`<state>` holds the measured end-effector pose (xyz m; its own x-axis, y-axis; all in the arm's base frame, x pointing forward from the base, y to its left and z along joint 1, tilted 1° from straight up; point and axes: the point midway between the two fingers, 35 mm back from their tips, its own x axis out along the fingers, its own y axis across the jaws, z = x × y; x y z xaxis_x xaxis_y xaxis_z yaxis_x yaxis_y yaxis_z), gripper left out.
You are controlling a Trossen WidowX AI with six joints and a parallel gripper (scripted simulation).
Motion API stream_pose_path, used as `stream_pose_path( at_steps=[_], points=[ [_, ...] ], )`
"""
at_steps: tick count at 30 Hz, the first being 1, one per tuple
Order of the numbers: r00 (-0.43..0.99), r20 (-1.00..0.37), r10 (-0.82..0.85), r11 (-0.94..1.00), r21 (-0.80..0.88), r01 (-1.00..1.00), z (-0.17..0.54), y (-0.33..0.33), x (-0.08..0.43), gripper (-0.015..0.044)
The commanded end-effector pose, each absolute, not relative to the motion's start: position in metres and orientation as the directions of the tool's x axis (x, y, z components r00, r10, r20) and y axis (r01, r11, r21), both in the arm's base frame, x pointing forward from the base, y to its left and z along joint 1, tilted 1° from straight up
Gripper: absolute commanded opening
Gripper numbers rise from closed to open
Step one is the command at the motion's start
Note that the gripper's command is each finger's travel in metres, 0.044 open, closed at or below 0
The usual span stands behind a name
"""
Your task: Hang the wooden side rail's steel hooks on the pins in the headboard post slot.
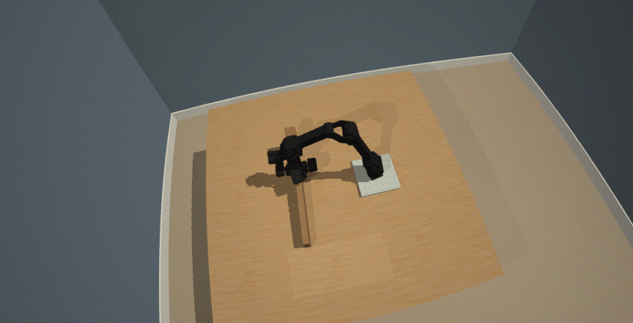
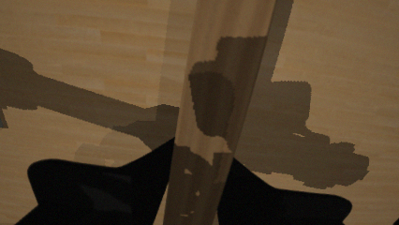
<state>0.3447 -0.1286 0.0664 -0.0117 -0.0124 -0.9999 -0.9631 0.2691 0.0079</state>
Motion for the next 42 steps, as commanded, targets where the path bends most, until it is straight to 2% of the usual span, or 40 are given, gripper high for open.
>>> stream_pose_path(
  at_steps=[1, 42],
  points=[
    [0.006, -1.000, -0.020, 0.265, -0.012, -0.964, 0.0731, -0.1308, 0.3486, 0.0000],
    [0.006, -1.000, -0.021, 0.265, -0.012, -0.964, 0.0686, -0.1354, 0.3475, 0.0000]
  ],
)
